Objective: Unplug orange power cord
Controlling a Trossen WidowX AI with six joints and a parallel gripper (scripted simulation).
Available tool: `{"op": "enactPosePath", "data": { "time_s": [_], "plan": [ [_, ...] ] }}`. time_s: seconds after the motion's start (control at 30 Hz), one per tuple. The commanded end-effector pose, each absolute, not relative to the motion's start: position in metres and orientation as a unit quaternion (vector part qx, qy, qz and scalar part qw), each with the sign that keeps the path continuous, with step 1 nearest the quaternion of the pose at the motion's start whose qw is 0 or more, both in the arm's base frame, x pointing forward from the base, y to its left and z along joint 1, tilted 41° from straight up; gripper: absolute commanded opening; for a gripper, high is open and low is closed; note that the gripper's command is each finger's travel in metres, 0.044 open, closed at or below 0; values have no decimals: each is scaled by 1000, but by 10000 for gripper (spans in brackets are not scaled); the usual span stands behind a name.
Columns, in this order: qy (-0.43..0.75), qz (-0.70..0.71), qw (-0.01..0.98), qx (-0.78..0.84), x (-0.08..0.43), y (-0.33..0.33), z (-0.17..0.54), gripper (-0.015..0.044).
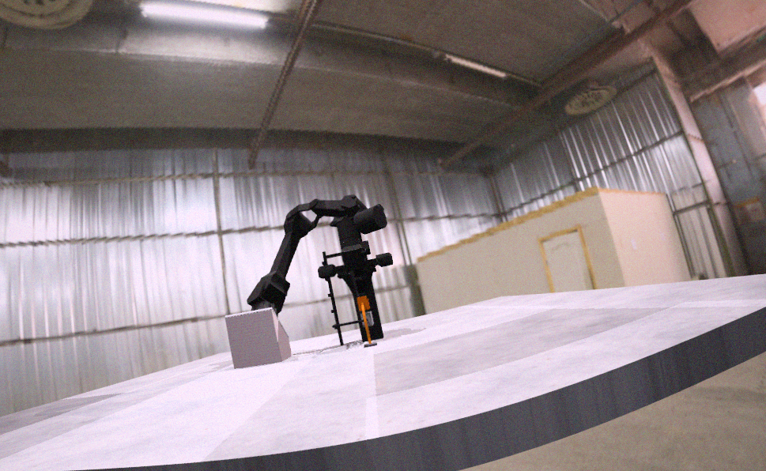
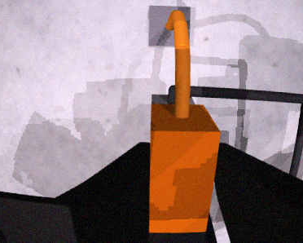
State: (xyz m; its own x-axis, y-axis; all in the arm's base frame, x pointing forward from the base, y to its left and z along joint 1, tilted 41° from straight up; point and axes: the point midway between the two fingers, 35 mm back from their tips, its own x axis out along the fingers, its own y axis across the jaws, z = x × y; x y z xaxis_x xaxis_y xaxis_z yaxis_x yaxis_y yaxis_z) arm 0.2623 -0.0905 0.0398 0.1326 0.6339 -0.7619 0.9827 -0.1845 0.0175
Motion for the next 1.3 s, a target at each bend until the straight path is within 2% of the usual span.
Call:
{"op": "enactPosePath", "data": {
  "time_s": [0.0,0.77,1.27],
  "plan": [
    [574,-321,279,700,262,-100,33,0],
    [573,-322,279,700,256,-130,12,0],
    [574,-321,277,701,256,-129,13,394]
  ]
}}
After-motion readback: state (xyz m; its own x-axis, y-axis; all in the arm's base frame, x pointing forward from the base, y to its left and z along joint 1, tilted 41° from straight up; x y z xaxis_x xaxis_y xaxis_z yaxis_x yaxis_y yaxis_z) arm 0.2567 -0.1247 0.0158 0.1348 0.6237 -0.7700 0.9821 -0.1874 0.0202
